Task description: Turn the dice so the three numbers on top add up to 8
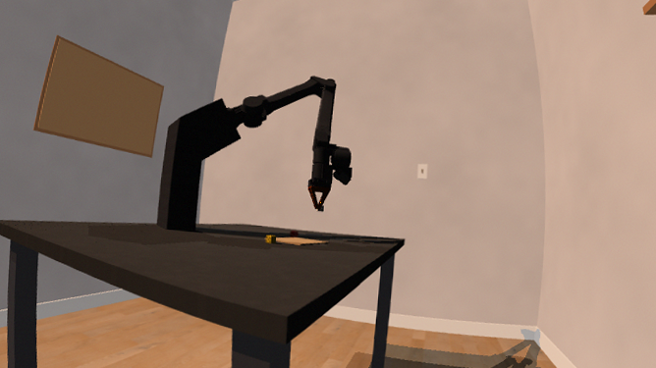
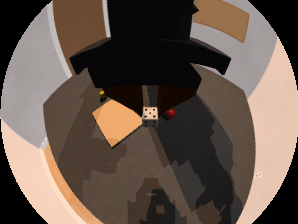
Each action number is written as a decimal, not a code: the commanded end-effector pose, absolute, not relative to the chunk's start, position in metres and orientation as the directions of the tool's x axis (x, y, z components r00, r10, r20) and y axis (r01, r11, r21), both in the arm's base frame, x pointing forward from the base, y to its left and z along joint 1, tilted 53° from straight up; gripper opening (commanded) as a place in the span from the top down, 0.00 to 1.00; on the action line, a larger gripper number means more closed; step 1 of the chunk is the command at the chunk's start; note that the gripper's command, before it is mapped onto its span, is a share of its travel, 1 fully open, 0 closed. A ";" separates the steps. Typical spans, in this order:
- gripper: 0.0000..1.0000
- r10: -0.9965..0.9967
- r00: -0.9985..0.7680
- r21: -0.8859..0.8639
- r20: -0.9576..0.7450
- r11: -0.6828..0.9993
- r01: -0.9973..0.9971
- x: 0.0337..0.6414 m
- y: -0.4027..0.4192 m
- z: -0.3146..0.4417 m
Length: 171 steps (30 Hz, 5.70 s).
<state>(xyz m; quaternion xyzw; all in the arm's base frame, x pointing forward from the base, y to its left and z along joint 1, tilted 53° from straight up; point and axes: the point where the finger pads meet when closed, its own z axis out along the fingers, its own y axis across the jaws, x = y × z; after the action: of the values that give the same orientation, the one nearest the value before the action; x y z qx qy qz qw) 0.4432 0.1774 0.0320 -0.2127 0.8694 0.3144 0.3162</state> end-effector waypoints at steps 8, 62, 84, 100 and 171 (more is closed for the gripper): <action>0.85 -0.421 -0.445 0.130 -0.791 0.594 -0.794 0.446 0.185 0.032; 0.85 -0.625 0.754 -0.774 -0.200 -0.371 -0.513 0.448 0.194 0.031; 0.85 -0.926 0.298 -0.771 0.231 -0.361 -0.525 0.440 0.190 0.030; 0.85 -0.931 0.159 -0.765 0.329 -0.362 -0.532 0.442 0.188 0.031; 0.85 -0.930 0.166 -0.772 0.327 -0.364 -0.520 0.471 0.243 -0.012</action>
<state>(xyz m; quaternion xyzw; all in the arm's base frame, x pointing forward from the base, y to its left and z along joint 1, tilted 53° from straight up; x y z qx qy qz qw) 0.4745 0.2348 -0.0087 -0.7183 0.5064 -0.4065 0.2496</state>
